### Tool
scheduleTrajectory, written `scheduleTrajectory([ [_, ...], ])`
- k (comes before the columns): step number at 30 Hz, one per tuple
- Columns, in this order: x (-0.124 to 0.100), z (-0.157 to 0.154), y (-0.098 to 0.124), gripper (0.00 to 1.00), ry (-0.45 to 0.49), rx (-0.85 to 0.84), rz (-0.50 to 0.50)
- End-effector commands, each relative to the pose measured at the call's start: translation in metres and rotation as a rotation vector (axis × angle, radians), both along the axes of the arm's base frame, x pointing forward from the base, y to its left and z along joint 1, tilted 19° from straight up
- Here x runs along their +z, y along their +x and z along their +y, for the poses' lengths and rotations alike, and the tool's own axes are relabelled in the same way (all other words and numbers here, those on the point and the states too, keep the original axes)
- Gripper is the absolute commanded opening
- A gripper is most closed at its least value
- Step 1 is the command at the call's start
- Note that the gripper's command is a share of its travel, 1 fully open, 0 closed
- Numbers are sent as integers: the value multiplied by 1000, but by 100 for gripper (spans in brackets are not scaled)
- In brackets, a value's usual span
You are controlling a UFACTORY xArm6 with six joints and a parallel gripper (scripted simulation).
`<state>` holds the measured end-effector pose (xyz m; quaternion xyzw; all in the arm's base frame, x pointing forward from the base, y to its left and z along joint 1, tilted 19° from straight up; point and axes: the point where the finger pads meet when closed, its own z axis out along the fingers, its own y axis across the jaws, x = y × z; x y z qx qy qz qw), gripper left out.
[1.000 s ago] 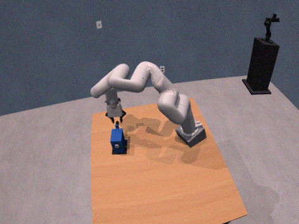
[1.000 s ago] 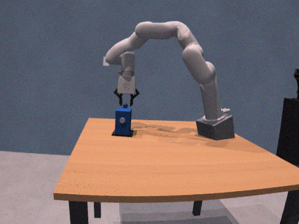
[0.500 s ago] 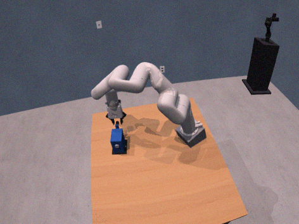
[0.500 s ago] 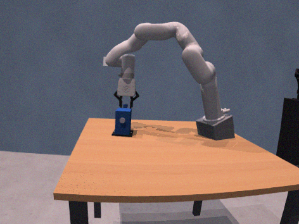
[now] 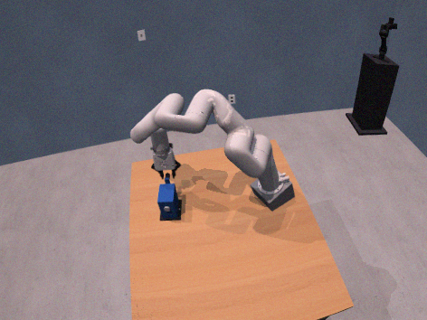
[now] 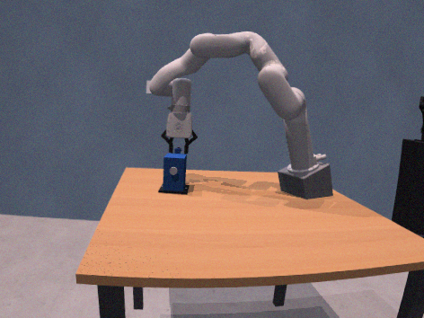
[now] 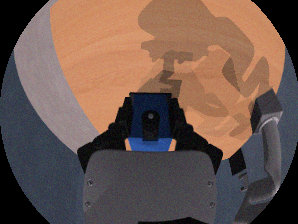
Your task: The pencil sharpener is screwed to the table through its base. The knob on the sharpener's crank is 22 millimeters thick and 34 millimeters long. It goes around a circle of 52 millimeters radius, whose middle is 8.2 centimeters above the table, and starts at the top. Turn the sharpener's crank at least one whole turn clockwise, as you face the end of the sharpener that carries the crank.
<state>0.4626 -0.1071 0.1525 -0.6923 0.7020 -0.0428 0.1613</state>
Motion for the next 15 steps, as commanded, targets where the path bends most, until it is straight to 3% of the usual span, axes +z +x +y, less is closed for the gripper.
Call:
scheduleTrajectory([
  [1, 1, 0, 1, 54, -1, 0, -3],
  [9, 1, 0, 1, 54, -1, 0, -3],
  [10, 1, 0, 1, 0, -1, 0, -3],
  [15, 1, 0, 1, 0, -1, 0, -3],
])
